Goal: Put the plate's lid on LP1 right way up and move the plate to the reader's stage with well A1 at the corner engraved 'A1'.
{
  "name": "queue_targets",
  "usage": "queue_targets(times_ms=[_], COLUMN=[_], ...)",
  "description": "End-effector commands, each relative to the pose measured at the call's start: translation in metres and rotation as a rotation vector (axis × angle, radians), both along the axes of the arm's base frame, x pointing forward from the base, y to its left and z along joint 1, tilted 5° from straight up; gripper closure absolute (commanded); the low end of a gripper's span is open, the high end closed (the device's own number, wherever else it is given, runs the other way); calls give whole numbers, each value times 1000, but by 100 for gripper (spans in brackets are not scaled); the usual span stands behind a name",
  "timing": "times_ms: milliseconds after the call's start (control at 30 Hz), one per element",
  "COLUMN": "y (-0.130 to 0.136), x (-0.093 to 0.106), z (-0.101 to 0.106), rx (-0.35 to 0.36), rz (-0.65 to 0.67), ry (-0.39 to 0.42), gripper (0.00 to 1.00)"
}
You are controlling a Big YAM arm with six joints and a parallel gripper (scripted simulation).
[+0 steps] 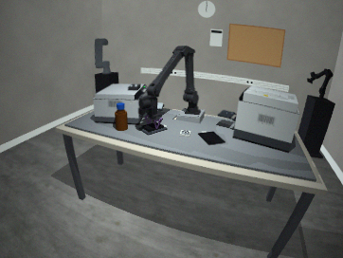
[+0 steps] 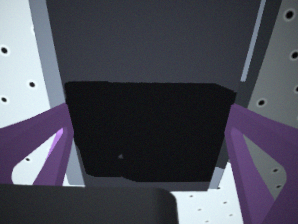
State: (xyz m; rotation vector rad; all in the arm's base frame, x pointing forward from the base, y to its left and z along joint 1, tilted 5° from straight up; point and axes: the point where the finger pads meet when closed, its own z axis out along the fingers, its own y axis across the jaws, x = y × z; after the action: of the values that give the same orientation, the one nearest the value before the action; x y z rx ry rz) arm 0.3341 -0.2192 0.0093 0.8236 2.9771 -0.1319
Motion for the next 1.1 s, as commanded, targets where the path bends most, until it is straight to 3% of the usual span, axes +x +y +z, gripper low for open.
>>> queue_targets(times_ms=[0,1067], y=[-3,-3], x=[11,7], z=[-2,-12], rx=[-5,2], rz=[1,-5], ry=[-18,-6], gripper=[15,15])
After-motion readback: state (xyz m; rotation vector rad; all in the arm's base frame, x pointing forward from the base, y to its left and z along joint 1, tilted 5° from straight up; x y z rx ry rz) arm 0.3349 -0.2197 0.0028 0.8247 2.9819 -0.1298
